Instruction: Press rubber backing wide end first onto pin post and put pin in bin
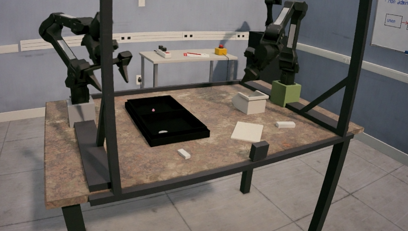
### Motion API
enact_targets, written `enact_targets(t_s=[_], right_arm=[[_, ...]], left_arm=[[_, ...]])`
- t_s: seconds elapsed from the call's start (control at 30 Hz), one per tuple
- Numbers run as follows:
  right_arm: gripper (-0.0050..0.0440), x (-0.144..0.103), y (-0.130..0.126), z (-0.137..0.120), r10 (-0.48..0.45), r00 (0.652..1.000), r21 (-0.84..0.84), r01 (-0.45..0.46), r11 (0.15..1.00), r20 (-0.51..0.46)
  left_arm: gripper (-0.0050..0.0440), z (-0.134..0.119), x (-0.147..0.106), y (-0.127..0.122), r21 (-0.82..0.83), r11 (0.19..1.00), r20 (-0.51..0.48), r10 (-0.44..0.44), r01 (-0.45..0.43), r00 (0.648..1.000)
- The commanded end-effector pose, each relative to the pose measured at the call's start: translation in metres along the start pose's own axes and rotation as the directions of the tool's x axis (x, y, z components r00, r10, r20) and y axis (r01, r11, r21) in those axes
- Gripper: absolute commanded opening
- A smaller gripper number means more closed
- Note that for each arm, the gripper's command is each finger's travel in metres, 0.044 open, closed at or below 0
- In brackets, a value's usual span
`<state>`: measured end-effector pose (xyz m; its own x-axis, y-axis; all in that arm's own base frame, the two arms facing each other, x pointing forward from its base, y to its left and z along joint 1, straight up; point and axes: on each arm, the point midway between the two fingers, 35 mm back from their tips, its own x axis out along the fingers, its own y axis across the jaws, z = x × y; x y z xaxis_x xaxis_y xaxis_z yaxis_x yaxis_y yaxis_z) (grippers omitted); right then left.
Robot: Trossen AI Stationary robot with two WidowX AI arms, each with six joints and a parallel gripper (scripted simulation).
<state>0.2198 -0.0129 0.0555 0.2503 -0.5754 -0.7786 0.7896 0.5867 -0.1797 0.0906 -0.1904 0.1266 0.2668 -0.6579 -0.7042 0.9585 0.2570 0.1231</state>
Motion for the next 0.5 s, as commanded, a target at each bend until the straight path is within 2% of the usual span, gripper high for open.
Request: enact_targets(t_s=[0.0,0.03,0.1,0.13,0.27,0.47], right_arm=[[0.044,-0.015,0.045,0.025,0.193,0.979,-0.033,-0.196,0.98,-0.065],[0.044,-0.019,0.054,0.03,0.232,0.97,-0.052,-0.236,0.97,-0.072],[0.044,-0.019,0.054,0.03,0.232,0.97,-0.052,-0.236,0.97,-0.072],[0.044,-0.023,0.063,0.036,0.276,0.958,-0.084,-0.282,0.956,-0.077],[0.044,-0.044,0.096,0.066,0.446,0.892,-0.195,-0.452,0.87,-0.073],[0.044,-0.076,0.128,0.108,0.63,0.776,-0.355,-0.596,0.72,-0.026]], left_arm=[[0.044,0.008,0.01,0.021,-0.09,0.995,-0.048,0.033,-0.038,0.998],[0.044,0.008,0.013,0.026,-0.11,0.993,-0.066,0.044,-0.052,0.997],[0.044,0.008,0.013,0.026,-0.11,0.993,-0.066,0.044,-0.052,0.997],[0.044,0.007,0.017,0.031,-0.133,0.989,-0.086,0.052,-0.063,0.995],[0.044,0.005,0.032,0.053,-0.223,0.968,-0.169,0.082,-0.119,0.982],[0.044,0.002,0.051,0.079,-0.326,0.926,-0.273,0.101,-0.191,0.957]])
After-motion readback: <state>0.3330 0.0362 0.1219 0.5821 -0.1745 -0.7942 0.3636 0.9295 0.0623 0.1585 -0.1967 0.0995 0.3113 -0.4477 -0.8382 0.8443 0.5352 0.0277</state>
